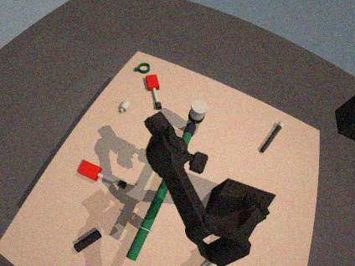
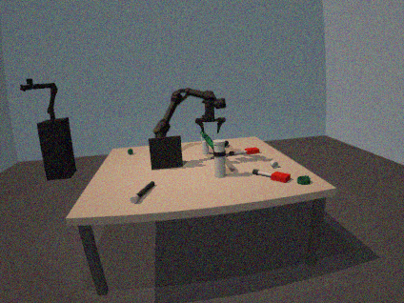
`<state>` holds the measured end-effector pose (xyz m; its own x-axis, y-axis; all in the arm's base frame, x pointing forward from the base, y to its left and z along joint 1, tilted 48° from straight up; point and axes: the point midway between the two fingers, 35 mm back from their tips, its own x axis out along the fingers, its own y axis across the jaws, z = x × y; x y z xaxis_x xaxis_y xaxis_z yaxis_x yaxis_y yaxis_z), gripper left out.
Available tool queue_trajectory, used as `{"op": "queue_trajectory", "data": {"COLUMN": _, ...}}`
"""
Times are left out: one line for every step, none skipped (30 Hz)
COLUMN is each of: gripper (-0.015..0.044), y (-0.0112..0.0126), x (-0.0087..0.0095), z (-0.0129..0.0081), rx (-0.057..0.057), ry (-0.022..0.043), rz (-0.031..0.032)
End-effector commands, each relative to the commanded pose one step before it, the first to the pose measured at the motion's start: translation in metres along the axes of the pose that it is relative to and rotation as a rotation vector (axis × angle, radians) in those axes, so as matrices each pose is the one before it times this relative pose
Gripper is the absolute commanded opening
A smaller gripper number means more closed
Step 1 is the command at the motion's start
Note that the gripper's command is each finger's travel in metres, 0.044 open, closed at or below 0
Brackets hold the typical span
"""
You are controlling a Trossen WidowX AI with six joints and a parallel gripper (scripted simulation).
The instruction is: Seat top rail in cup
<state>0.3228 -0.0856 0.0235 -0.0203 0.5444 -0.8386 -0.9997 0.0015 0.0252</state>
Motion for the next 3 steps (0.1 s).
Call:
{"op": "queue_trajectory", "data": {"gripper": 0.0440, "y": 0.00032, "x": -0.00035, "z": -0.00034, "rx": -0.0025, "ry": 0.00237, "rz": 0.00167}}
{"op": "queue_trajectory", "data": {"gripper": 0.0440, "y": 0.00000, "x": 0.00000, "z": 0.00000, "rx": 0.0000, "ry": 0.00000, "rz": 0.00000}}
{"op": "queue_trajectory", "data": {"gripper": 0.0440, "y": 0.00000, "x": 0.00000, "z": 0.00000, "rx": 0.0000, "ry": 0.00000, "rz": 0.00000}}
